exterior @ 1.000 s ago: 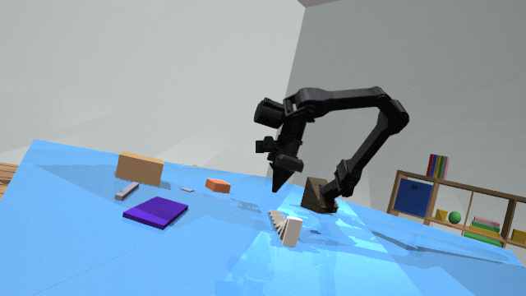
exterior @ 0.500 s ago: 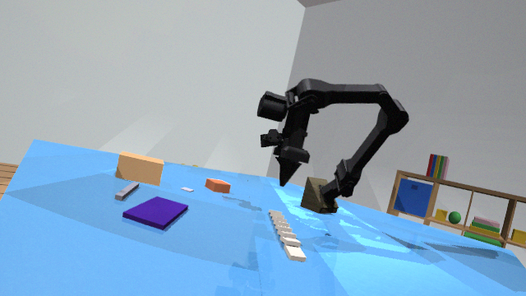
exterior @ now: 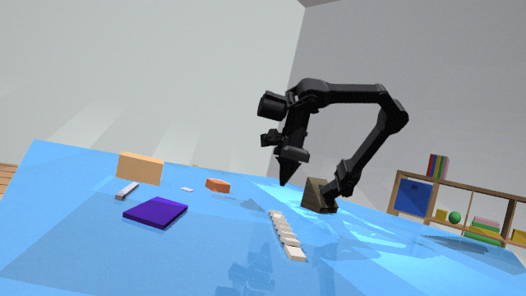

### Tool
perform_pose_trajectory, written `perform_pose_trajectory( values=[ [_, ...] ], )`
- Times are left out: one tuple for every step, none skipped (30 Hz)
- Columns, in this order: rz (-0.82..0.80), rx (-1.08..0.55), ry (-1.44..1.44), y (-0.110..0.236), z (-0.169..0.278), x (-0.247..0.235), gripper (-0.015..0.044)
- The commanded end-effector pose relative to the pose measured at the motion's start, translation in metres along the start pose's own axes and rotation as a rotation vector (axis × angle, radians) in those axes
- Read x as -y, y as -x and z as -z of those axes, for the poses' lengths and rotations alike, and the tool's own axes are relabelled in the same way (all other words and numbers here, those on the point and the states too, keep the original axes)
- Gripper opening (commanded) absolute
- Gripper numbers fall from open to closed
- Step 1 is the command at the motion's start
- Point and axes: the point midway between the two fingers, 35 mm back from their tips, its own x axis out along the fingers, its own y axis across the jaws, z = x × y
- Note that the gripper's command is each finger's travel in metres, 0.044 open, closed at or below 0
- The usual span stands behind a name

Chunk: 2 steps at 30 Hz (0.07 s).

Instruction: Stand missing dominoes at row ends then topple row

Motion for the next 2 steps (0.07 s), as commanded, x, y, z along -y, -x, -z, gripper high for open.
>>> perform_pose_trajectory(
  values=[
    [-0.003,-0.001,0.003,0.0002,0.0001,-0.0005,0.0000],
    [-0.003,-0.001,0.003,0.0002,0.0001,-0.0005,0.0000]
  ],
)
